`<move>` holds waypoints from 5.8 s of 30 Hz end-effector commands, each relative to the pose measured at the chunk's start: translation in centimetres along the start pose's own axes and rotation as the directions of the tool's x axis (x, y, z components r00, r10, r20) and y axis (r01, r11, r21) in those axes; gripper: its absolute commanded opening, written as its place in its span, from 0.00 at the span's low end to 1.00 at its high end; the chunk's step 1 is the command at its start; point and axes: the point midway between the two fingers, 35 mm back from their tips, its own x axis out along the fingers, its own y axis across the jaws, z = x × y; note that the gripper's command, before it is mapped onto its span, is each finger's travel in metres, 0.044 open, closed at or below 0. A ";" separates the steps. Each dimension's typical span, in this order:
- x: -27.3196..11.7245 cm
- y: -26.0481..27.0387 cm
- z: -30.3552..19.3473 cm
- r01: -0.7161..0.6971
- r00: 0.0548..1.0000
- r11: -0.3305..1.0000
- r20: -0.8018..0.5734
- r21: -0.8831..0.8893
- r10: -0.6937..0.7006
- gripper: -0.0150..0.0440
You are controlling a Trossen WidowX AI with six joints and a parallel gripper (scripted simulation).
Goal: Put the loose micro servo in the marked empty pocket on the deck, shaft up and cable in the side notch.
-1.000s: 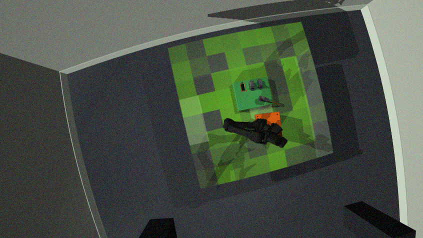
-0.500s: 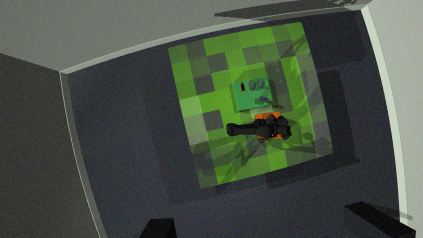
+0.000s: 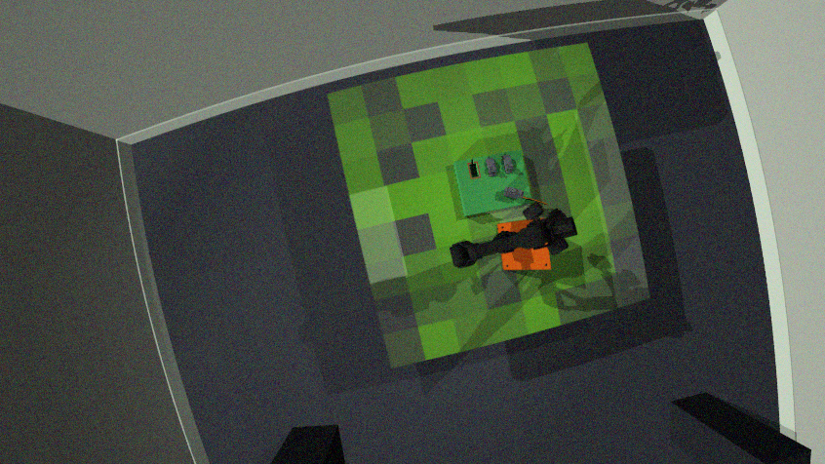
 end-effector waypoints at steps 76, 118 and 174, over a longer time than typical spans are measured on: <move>10.5 16.4 -2.6 0.310 0.811 0.675 -0.557 0.670 0.181 0.64; 7.5 18.0 -0.9 0.309 0.811 0.675 -0.556 0.670 0.181 0.25; -0.4 25.1 -10.1 0.033 0.807 0.935 -0.562 0.353 0.183 0.25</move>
